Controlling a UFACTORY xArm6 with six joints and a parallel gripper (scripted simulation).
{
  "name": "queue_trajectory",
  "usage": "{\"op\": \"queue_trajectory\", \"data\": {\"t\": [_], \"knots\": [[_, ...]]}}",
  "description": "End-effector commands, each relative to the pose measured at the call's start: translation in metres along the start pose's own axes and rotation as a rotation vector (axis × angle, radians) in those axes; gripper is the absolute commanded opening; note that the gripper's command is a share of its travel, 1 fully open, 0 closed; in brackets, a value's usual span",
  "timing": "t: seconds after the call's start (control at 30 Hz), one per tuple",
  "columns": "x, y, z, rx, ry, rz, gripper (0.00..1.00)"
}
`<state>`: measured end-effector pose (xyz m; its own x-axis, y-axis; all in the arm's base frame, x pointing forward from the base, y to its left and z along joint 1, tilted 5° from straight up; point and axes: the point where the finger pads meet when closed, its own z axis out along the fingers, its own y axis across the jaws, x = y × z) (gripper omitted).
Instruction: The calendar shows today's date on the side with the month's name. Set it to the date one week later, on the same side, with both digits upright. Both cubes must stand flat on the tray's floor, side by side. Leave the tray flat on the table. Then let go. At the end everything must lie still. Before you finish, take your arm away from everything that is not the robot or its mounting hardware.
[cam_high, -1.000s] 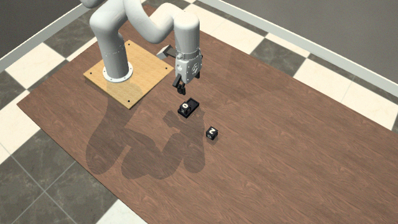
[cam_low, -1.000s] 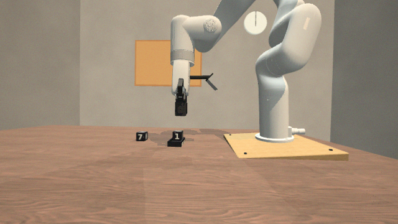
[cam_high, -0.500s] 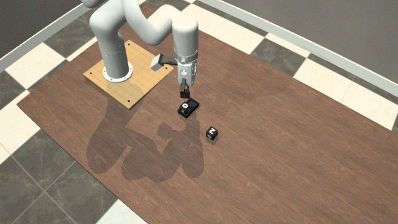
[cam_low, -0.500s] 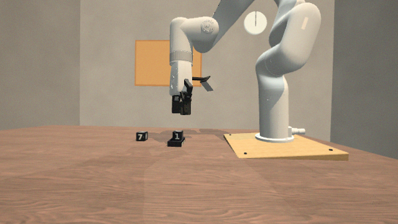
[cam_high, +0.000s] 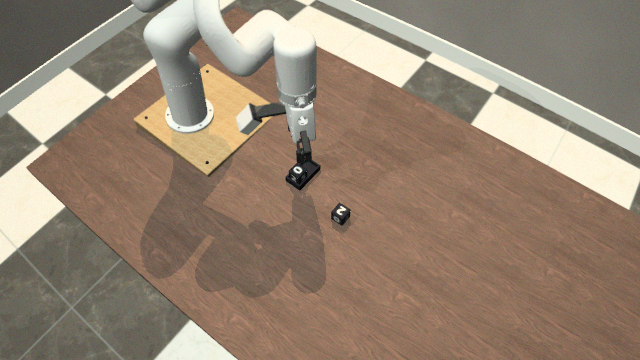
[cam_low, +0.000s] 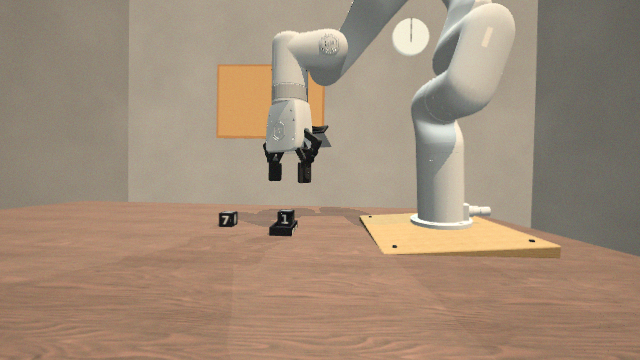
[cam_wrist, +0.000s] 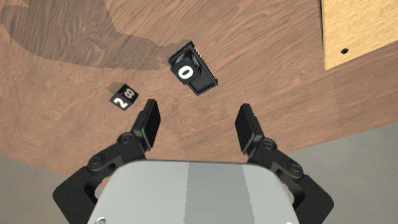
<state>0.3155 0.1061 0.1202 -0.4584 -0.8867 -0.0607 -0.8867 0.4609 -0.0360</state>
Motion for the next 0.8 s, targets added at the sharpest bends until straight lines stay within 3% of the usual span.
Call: {"op": "queue_trajectory", "data": {"t": [0.0, 0.1, 0.5, 0.77], "knots": [[0.002, -0.006, -0.002, -0.012, -0.016, -0.173, 1.00], [0.003, -0.007, -0.002, -0.012, -0.016, -0.181, 1.00], [0.010, -0.018, -0.004, -0.008, -0.019, -0.537, 1.00], [0.012, -0.021, -0.005, -0.007, -0.019, -0.624, 1.00]]}}
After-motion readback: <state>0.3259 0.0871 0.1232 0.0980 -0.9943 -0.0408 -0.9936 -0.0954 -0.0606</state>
